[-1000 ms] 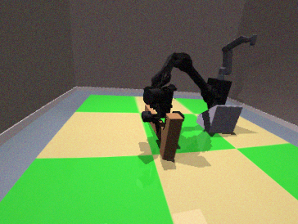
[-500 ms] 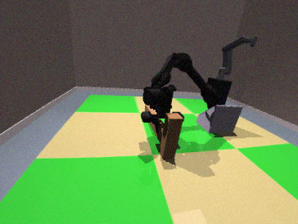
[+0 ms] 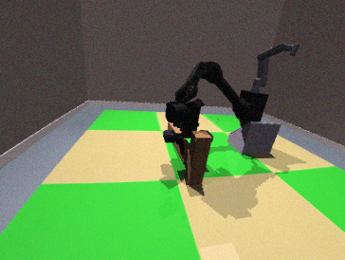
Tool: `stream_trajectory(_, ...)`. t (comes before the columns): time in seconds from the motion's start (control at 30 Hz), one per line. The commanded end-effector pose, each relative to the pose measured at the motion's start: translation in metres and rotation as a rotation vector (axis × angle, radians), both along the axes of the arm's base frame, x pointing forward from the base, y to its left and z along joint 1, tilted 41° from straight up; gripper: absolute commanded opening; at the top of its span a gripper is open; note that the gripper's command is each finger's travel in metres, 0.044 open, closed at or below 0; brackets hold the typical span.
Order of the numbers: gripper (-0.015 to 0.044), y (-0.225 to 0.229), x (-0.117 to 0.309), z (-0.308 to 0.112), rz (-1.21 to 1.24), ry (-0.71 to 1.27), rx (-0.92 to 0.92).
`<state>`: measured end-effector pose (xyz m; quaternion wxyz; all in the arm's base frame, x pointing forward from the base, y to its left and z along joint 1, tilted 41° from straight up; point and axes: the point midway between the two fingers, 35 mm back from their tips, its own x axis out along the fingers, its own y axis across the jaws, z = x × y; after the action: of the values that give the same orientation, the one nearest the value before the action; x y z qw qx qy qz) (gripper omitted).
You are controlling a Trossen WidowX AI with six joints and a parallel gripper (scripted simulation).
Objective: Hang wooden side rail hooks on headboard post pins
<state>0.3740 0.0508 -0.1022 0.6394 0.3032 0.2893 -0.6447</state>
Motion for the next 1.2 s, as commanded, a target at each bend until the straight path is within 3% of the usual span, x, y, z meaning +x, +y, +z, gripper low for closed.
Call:
stream_trajectory(0.0, 0.0, 0.0023, -0.0004, -0.0015, 0.009, 0.003, 0.005)
stream_trajectory(1.17, 0.0, -0.0014, -0.0004, -0.0058, 0.009, 0.003, 0.005)
